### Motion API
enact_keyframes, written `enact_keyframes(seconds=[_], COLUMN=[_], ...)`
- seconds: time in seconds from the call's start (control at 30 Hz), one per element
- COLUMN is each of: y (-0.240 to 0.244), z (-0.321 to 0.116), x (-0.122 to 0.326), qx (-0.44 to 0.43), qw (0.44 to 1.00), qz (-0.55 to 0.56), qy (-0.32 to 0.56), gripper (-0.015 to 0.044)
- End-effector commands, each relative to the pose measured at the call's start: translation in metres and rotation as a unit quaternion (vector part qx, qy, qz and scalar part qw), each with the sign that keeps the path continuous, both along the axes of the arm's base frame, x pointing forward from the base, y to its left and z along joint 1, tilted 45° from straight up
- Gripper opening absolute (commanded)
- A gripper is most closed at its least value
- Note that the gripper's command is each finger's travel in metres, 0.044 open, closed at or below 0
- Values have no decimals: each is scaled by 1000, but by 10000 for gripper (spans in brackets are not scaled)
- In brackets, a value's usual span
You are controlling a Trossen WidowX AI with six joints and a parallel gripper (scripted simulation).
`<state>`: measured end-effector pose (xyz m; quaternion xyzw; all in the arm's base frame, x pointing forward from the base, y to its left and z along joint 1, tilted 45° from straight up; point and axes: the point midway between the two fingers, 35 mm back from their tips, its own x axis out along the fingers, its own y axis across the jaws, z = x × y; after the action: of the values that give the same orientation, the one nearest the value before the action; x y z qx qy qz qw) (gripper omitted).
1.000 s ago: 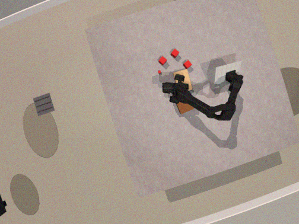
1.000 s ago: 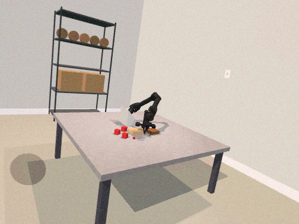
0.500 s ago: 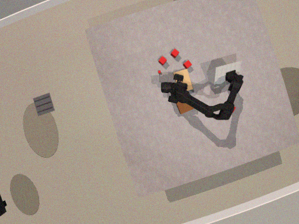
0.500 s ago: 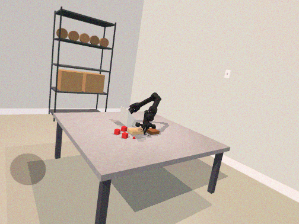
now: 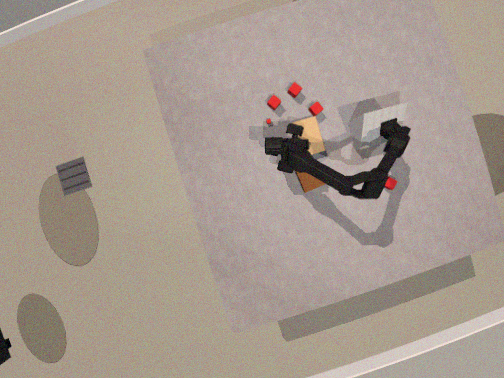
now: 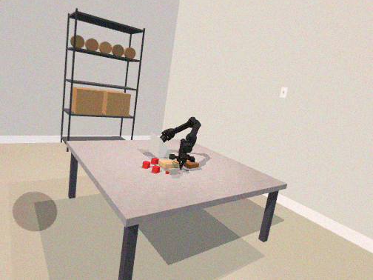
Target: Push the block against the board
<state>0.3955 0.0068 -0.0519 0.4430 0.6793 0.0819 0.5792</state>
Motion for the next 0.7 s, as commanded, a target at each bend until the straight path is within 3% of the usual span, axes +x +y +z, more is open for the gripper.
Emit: enact_keyframes(seconds=[0.0, 0.17, 0.37, 0.67], y=[-5, -7, -42, -47], z=[-4, -6, 36, 33], x=[8, 12, 4, -2], qx=[-1, -1, -2, -4], qw=[1000, 1000, 1000, 1000], qz=[0, 0, 0, 7], qy=[-1, -1, -1, -8], gripper=[0, 0, 0, 0])
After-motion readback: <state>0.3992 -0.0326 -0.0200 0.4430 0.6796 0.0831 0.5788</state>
